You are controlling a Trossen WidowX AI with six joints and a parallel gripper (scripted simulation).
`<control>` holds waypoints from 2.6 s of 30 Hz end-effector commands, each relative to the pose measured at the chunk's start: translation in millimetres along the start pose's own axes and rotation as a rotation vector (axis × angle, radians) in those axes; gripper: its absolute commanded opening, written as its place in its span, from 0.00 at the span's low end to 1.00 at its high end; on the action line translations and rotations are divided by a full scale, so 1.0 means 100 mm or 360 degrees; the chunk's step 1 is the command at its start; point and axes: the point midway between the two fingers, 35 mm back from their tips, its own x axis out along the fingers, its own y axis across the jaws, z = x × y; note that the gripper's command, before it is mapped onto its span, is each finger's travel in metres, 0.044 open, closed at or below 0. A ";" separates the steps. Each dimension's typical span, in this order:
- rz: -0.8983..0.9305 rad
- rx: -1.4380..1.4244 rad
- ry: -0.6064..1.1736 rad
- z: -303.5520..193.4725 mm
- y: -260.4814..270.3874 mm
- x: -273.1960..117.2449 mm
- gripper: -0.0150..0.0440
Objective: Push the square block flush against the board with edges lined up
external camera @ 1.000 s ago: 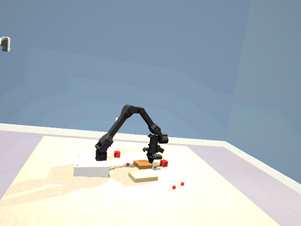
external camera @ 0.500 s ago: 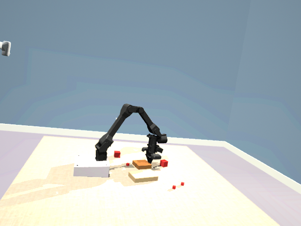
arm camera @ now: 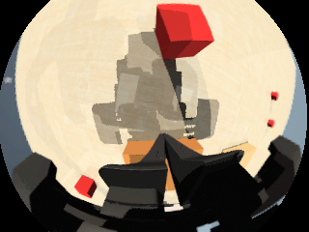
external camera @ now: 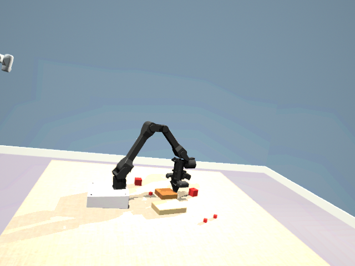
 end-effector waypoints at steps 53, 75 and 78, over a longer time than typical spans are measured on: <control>-0.0005 0.0006 0.0022 -0.42 0.00 0.03 0.25; -0.0005 0.0006 0.0022 -0.38 0.00 0.03 0.25; -0.0005 0.0006 0.0021 -0.33 0.00 0.03 0.25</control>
